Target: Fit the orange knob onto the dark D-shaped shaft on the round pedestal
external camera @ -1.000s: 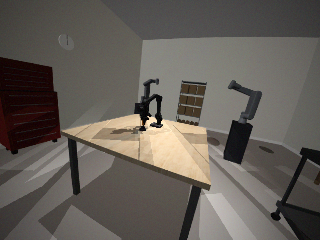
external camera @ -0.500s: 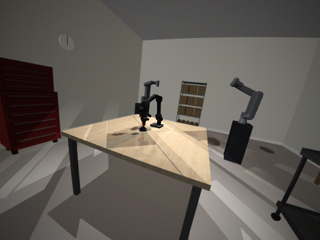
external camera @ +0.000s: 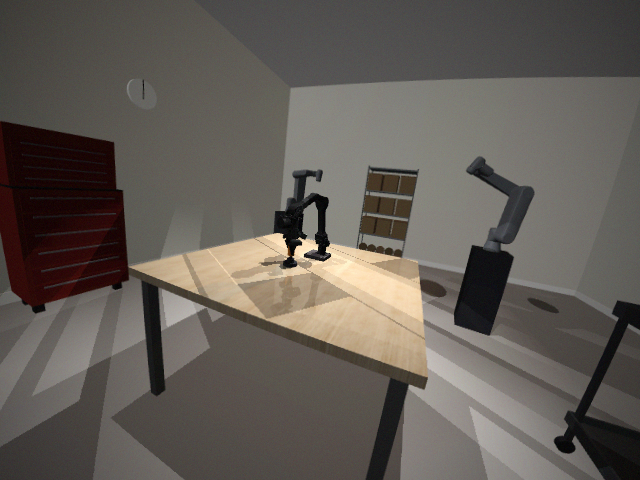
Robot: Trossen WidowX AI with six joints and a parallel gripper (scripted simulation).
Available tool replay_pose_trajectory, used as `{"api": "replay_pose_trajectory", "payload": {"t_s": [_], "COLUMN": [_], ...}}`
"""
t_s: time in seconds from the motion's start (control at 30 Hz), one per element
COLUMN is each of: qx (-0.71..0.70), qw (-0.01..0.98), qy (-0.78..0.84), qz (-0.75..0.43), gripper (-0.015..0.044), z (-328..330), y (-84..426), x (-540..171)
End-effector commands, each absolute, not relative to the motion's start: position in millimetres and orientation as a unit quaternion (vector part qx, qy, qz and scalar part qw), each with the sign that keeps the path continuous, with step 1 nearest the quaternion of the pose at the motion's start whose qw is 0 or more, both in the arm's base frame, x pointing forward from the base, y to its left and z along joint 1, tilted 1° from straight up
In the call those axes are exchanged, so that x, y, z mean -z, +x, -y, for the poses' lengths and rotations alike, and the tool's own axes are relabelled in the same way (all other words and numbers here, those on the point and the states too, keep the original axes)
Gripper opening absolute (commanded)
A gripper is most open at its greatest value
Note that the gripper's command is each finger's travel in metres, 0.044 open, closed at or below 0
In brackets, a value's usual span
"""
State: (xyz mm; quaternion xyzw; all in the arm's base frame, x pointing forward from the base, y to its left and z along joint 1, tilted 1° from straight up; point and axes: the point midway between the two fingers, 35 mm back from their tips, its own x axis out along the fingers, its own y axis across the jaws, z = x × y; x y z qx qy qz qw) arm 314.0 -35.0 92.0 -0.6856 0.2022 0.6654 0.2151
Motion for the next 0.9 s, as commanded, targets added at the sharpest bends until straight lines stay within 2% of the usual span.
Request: {"api": "replay_pose_trajectory", "payload": {"t_s": [0.0,0.17,0.87], "qx": [-0.668,-0.681,-0.681], "qw": [0.199,0.145,0.145], "qy": [-0.693,-0.706,-0.706], "qz": [-0.184,-0.133,-0.132], "gripper": [0.0,0.0,0.0], "z": [34.7,34.2,34.1], "y": [313.9,310.9,313.9], "x": [-95.0,-93.8,-94.0]}}
